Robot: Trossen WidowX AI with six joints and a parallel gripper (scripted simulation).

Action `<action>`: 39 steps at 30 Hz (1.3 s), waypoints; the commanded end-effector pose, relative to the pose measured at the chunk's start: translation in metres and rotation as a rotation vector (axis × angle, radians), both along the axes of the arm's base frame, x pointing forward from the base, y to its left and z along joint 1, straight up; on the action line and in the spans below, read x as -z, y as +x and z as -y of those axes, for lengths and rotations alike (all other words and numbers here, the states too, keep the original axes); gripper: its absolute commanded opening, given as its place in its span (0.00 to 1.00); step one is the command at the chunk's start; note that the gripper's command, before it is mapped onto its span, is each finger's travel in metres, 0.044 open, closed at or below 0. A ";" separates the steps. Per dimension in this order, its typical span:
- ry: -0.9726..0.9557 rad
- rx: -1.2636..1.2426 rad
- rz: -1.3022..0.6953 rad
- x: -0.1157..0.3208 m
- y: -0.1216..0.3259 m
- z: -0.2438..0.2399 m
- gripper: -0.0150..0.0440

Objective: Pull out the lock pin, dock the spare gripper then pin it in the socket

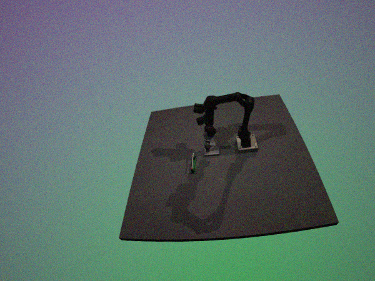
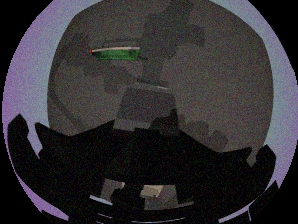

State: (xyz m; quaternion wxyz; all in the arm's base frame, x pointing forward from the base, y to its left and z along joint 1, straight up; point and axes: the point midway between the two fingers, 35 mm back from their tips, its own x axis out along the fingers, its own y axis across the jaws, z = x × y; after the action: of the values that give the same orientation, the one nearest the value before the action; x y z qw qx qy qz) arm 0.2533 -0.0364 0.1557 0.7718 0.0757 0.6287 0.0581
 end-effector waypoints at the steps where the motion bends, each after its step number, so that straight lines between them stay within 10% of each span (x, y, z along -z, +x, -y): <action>1: -0.025 0.002 -0.052 -0.005 0.000 -0.006 0.25; 39: -0.177 0.027 -0.328 -0.016 -0.004 -0.032 0.25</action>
State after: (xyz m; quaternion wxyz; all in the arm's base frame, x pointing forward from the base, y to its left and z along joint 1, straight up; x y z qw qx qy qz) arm 0.2478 -0.0059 0.1755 0.6642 0.0199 0.7470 -0.0214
